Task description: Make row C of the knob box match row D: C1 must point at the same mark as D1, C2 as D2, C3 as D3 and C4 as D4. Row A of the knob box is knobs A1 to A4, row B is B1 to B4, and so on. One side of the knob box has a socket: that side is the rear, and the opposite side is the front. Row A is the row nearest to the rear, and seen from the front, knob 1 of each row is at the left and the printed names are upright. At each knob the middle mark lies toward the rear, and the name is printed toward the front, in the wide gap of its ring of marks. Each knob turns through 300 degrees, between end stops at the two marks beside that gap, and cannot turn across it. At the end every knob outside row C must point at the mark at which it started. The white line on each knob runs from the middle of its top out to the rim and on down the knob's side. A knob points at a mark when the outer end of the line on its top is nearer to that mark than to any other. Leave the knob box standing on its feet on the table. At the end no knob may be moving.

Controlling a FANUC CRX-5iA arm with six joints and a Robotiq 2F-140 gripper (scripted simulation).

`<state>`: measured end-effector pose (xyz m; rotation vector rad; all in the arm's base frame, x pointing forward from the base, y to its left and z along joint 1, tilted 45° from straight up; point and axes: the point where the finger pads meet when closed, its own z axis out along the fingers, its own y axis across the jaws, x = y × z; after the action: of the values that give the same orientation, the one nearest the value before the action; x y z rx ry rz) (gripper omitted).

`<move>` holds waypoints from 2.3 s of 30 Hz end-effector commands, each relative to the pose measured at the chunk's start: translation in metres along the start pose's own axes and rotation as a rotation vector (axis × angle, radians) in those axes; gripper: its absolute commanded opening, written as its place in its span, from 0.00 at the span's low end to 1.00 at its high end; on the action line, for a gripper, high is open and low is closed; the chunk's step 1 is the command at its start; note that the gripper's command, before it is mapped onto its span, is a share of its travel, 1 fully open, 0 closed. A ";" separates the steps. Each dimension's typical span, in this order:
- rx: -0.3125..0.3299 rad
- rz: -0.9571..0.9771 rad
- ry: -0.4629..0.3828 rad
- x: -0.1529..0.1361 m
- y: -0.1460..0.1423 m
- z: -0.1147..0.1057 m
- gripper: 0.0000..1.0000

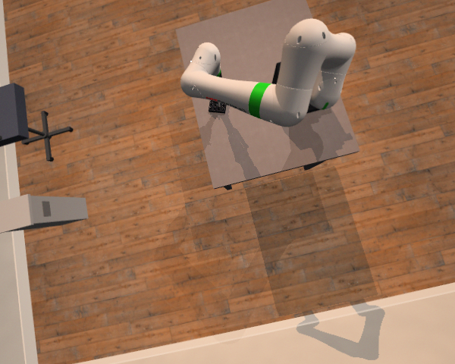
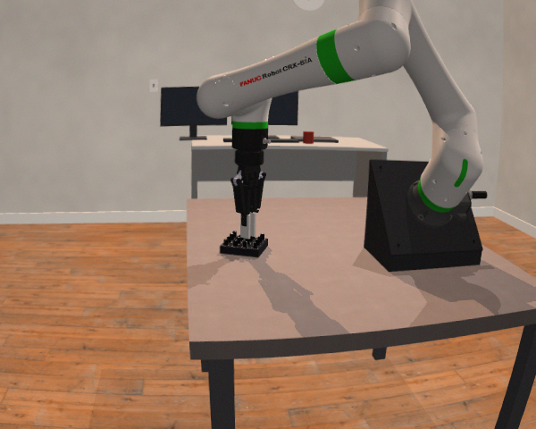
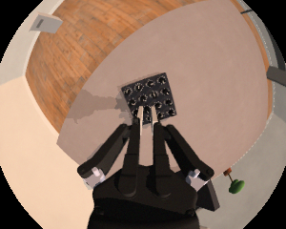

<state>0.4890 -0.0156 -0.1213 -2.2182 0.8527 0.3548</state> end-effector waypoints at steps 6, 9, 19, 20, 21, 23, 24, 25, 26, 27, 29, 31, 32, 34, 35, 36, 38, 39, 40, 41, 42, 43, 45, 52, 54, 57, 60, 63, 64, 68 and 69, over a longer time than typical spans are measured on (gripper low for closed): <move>0.000 0.000 0.000 0.000 0.000 0.000 0.12; 0.000 0.000 0.000 0.000 0.000 0.000 0.12; 0.000 0.000 0.000 0.000 0.000 0.000 0.12; 0.000 0.000 0.000 0.000 0.000 0.000 0.12; 0.000 0.000 0.000 0.000 0.000 0.000 0.12; 0.000 0.000 0.000 0.000 0.000 0.000 0.12; 0.000 0.000 0.000 0.000 0.000 0.000 0.12; 0.000 0.000 0.000 0.000 0.000 0.000 0.12; 0.000 0.000 0.000 0.000 0.000 0.000 0.12; 0.000 0.000 0.000 0.000 0.000 0.000 0.12; 0.000 0.000 0.000 0.000 0.000 0.000 0.12; 0.000 0.000 0.000 0.000 0.000 0.000 0.12; 0.000 0.000 0.000 0.000 0.000 0.000 0.12; 0.000 0.000 0.000 0.000 0.000 0.000 0.12; 0.000 0.000 0.000 0.000 0.000 0.000 0.12; 0.000 0.000 0.000 0.000 0.000 0.000 0.12; 0.000 0.000 0.000 0.000 0.000 0.000 0.12; 0.000 0.000 0.000 0.000 0.000 0.001 0.12; 0.000 0.000 0.000 0.000 0.000 0.001 0.12; 0.000 0.000 0.000 0.000 0.000 0.002 0.12; 0.000 0.000 0.000 0.000 0.000 0.002 0.12; 0.000 0.000 0.000 0.000 0.000 0.003 0.12; 0.000 0.000 0.000 0.000 0.000 0.004 0.12; 0.000 0.000 0.000 0.000 0.000 0.009 0.12; 0.000 0.000 0.000 0.000 0.000 0.010 0.12; 0.000 0.000 0.000 0.000 0.000 0.012 0.12; 0.000 0.000 0.000 0.000 0.000 0.013 0.12; 0.000 0.000 0.000 0.000 0.000 0.014 0.12; 0.000 0.000 0.000 0.000 0.000 0.014 0.12; 0.000 0.000 0.000 0.000 0.000 0.014 0.12; 0.000 0.000 0.000 0.000 0.000 0.014 0.12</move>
<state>0.4891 -0.0056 -0.1311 -2.2182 0.8527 0.3548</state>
